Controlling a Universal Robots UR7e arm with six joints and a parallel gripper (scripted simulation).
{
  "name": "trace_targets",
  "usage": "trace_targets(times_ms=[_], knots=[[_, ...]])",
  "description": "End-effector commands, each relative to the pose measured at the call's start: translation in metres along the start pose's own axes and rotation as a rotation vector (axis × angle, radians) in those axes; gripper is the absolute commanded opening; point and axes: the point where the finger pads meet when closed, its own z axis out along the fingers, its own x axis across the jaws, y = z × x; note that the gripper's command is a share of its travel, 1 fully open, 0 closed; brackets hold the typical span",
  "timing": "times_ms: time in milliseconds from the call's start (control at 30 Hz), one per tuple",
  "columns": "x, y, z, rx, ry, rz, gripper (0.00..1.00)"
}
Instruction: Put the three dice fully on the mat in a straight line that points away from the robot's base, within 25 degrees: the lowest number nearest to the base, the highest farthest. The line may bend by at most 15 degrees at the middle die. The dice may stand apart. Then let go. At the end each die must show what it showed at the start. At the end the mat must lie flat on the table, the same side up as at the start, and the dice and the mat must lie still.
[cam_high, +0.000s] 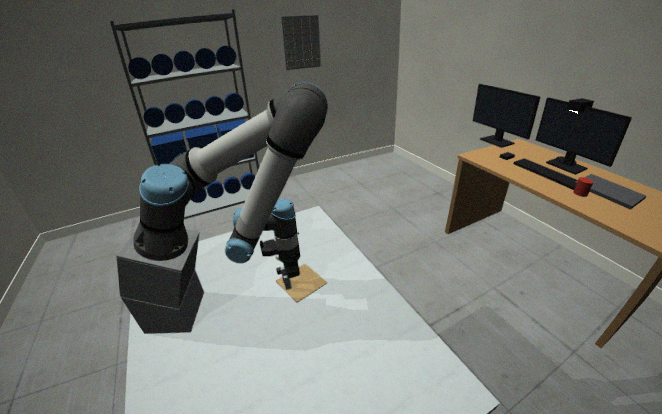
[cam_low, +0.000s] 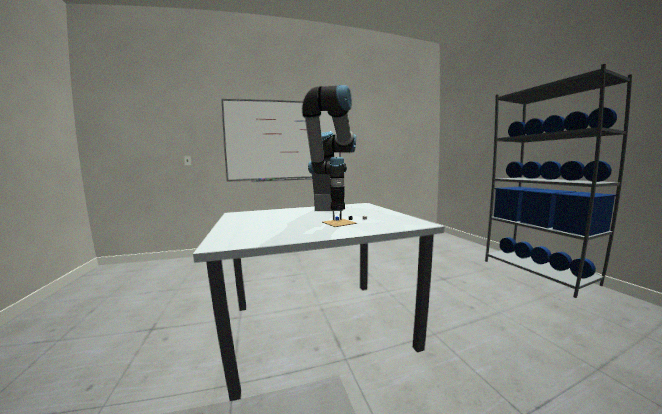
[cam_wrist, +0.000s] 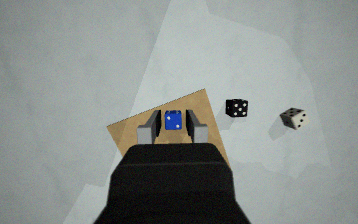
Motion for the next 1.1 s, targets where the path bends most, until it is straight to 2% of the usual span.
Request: trace_targets(times_ms=[0,233,733,800,1067], knots=[[0.0,0.0,-0.004,-0.001,0.0,0.0,0.7],[0.0,0.0,-0.013,-0.001,0.0,0.0,0.7],[0.0,0.0,-0.062,-0.001,0.0,0.0,0.7],[0.0,0.0,-0.062,-0.001,0.0,0.0,0.7],[0.0,0.0,-0.082,-0.001,0.0,0.0,0.7]])
